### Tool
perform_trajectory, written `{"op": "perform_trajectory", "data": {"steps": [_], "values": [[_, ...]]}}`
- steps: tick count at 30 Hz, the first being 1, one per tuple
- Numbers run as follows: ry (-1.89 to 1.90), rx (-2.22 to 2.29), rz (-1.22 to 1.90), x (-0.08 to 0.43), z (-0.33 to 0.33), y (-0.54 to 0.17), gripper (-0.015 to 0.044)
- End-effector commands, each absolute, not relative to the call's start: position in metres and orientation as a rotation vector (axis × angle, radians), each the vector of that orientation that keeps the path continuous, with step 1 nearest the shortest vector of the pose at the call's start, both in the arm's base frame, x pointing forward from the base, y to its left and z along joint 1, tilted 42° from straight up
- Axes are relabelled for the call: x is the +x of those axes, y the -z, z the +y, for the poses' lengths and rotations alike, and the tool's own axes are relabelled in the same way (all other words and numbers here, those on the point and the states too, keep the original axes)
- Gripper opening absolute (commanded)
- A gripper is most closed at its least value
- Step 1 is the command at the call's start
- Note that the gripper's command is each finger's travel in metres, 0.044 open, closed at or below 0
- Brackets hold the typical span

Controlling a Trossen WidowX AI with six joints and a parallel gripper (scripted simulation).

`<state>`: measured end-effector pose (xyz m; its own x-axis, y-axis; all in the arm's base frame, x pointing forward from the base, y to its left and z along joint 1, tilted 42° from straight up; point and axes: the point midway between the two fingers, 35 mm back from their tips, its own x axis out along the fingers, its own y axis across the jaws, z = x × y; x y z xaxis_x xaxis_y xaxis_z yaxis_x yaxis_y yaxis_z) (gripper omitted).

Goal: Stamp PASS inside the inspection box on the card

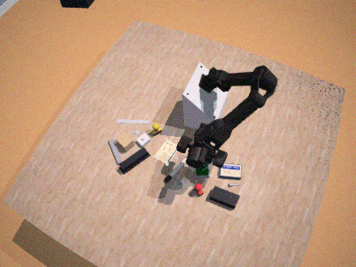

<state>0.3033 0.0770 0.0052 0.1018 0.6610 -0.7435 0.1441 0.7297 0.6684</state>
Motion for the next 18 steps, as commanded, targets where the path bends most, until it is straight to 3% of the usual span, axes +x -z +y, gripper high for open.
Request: {"op": "perform_trajectory", "data": {"steps": [1, 18], "values": [[-0.439, 0.701, 1.432, 0.305, 0.073, -0.013, 0.0000], [-0.449, 0.687, 1.427, 0.302, 0.058, -0.027, 0.0000]]}}
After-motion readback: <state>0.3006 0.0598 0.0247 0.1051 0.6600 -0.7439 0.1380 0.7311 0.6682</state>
